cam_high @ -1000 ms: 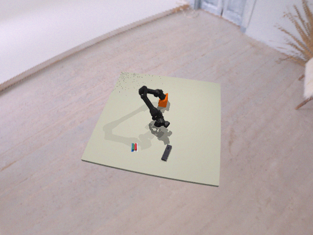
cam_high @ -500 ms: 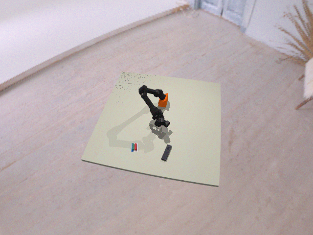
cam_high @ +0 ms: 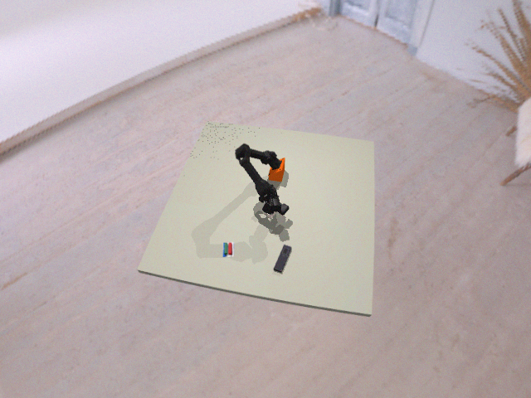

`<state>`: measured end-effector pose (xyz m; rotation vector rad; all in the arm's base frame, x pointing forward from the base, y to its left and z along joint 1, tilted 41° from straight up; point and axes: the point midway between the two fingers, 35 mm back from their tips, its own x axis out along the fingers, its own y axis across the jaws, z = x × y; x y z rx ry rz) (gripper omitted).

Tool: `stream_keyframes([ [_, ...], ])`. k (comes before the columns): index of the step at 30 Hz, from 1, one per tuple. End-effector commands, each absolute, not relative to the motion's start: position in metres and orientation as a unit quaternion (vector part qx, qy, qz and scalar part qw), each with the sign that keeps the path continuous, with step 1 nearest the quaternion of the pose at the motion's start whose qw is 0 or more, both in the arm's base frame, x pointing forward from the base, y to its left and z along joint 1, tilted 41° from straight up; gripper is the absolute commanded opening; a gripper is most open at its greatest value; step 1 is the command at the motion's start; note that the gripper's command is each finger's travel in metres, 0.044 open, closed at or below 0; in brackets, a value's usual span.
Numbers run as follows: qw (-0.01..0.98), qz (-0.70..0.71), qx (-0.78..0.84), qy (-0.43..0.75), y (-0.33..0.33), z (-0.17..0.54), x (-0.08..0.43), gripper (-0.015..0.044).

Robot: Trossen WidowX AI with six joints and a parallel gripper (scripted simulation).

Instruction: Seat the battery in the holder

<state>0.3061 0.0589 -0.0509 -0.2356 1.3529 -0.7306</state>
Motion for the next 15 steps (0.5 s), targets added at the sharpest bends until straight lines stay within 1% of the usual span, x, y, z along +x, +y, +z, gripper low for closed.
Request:
stream_keyframes([
  [1,0.712,-0.33,-0.106,0.611,0.059,-0.051,0.305,0.0139],
  [2,0.712,-0.33,-0.106,0.611,0.059,-0.051,0.305,0.0163],
  [15,0.711,-0.33,-0.107,0.611,0.068,-0.04,0.303,0.0163],
])
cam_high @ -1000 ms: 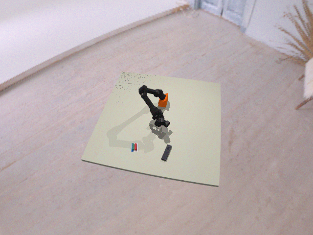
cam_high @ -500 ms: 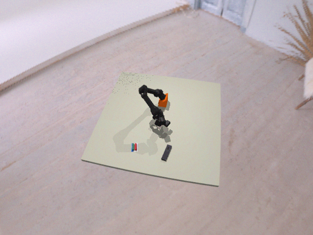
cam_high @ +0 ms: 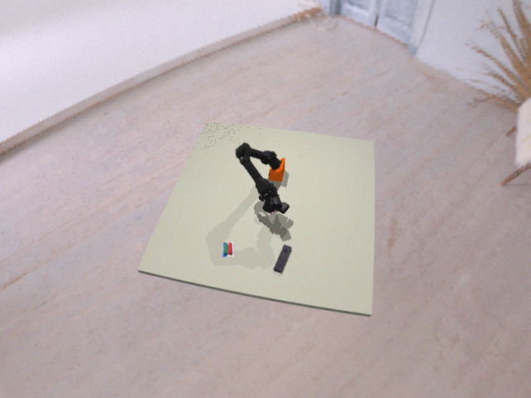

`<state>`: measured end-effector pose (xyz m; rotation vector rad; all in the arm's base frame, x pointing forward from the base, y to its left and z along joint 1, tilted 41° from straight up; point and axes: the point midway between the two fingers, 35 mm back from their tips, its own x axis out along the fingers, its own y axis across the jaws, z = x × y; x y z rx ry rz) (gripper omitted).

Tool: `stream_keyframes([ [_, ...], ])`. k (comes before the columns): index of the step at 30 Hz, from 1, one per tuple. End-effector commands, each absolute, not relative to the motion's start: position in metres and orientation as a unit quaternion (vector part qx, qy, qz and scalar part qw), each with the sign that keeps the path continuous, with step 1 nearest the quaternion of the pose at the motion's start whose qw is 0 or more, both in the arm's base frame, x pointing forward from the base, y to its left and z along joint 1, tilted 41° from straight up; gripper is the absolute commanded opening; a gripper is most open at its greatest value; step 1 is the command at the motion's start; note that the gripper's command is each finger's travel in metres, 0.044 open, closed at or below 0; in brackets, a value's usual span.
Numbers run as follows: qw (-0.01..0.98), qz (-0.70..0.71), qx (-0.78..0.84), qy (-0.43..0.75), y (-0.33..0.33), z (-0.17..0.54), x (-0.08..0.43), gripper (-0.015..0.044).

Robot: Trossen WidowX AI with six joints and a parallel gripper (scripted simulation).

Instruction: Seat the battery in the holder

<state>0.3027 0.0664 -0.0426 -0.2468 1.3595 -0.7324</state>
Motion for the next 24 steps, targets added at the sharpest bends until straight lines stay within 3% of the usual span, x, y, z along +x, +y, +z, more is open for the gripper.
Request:
stream_keyframes([
  [1,0.711,-0.33,-0.107,0.611,0.068,-0.04,0.303,0.0163],
  [12,0.711,-0.329,-0.106,0.612,0.117,0.015,0.293,0.044],
  [24,0.711,-0.329,-0.106,0.612,0.117,0.014,0.293,0.044],
])
